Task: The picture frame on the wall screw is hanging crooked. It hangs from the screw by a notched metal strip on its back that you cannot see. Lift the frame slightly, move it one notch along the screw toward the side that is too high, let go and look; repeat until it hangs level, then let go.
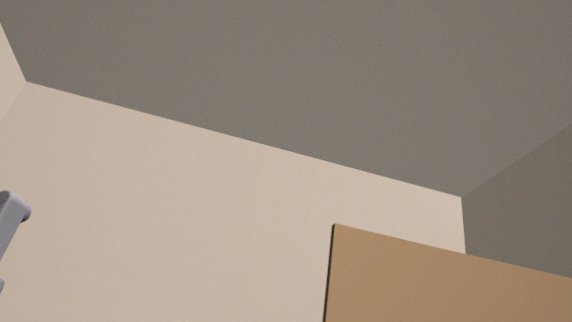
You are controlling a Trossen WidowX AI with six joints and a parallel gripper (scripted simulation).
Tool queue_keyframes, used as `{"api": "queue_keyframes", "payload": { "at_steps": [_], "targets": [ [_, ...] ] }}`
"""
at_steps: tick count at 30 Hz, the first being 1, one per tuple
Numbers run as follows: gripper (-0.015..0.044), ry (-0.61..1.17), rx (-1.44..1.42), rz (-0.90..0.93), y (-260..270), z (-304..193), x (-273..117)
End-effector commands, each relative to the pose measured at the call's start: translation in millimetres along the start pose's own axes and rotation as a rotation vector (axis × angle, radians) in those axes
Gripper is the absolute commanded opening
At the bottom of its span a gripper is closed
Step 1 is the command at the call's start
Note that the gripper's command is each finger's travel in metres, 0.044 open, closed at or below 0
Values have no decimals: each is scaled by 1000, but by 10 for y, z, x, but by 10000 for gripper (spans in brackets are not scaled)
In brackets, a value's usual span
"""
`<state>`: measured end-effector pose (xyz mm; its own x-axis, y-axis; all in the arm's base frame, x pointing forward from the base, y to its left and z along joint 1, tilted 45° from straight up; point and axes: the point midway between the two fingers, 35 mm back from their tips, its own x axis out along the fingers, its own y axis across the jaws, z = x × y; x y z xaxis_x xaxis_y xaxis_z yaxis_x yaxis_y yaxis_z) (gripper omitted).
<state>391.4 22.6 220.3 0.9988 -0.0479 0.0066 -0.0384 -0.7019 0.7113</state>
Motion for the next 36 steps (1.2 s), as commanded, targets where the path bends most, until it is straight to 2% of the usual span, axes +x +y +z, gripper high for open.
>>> {"api": "queue_keyframes", "payload": {
  "at_steps": [1,2,7,18,24,36],
  "targets": [
    [236,0,4,0,0,0,0],
    [260,0,4,0,0,0,0],
    [260,0,13,0,7,-16,-57],
    [260,1,165,6,-13,-9,-953],
    [260,5,161,6,32,-23,-948],
    [260,-1,249,3,372,148,-1631]
  ]
}}
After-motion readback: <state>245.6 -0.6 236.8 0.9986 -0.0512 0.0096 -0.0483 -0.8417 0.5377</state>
